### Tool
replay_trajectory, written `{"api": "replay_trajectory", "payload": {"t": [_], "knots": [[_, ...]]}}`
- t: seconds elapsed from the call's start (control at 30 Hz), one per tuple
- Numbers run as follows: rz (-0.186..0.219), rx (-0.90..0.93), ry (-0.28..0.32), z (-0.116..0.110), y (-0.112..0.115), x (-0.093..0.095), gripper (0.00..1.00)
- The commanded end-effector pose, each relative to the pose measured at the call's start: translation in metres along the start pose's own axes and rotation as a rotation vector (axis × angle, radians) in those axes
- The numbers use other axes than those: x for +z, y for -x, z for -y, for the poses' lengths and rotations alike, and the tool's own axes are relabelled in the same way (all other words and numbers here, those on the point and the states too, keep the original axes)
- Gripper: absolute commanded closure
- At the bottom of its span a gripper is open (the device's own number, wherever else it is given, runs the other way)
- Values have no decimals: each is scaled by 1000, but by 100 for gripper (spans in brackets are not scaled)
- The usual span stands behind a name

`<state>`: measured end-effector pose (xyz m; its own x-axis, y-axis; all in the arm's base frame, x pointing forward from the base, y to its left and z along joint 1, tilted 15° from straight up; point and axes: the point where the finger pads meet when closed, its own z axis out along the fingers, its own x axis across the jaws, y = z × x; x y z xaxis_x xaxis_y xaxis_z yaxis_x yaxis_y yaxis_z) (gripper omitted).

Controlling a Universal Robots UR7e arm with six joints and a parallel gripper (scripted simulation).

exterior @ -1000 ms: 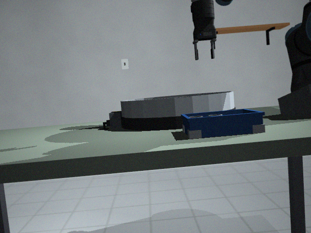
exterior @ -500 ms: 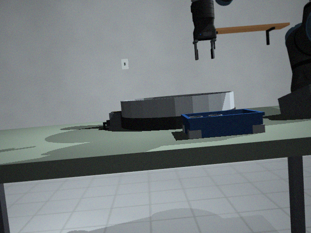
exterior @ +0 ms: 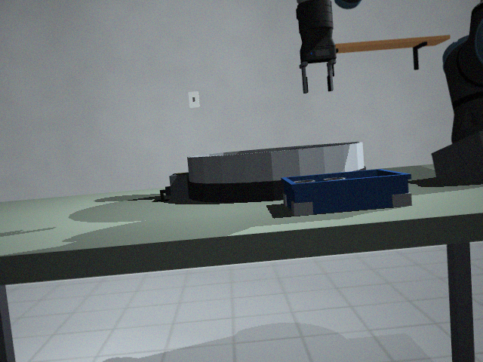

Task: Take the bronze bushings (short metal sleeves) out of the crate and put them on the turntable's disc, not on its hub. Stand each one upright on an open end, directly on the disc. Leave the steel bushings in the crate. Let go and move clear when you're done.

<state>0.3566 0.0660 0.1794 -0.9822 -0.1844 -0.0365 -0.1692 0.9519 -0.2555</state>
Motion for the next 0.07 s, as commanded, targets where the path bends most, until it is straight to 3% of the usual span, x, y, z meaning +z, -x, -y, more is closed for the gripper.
{"api": "replay_trajectory", "payload": {"t": [0.0,0.03], "knots": [[1,0,0,0,0,0,0],[1,0,0,0,0,0,0]]}}
